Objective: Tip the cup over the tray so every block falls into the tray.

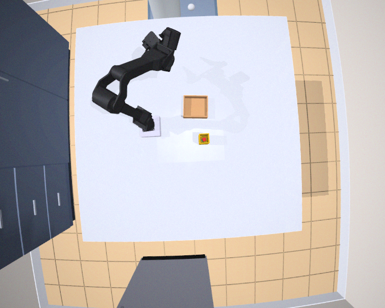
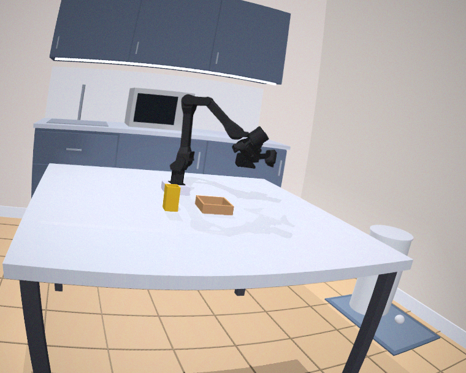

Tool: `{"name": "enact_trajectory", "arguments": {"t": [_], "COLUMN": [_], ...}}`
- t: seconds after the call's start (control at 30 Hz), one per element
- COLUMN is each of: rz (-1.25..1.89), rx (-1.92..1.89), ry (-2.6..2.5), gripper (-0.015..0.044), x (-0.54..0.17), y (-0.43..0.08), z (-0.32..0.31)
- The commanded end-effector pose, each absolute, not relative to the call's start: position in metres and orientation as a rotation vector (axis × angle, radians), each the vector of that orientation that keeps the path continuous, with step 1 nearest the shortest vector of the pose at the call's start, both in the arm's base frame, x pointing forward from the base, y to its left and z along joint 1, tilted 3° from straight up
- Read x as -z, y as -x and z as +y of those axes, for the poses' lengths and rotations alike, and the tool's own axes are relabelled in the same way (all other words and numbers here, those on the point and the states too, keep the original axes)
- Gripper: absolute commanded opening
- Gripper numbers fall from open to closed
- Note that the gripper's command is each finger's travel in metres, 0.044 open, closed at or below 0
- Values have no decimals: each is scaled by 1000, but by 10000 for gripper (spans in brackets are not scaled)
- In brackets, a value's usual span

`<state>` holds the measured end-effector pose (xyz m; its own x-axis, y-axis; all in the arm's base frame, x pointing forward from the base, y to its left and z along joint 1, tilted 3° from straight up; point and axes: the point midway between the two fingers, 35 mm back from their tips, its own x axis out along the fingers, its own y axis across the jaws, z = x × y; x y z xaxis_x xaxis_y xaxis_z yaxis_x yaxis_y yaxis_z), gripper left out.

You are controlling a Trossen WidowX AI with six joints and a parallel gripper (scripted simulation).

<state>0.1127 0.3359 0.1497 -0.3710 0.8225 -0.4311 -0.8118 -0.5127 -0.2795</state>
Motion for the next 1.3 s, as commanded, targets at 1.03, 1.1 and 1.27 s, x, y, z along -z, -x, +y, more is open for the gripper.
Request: {"name": "enact_trajectory", "arguments": {"t": [1.03, 1.1, 1.27], "rz": [343, 357, 386], "rx": [-1022, -965, -820], "ry": [371, 351, 299], "gripper": [440, 440, 440], "x": [-143, -142, -139], "y": [-274, -277, -281], "z": [123, 109, 73]}}
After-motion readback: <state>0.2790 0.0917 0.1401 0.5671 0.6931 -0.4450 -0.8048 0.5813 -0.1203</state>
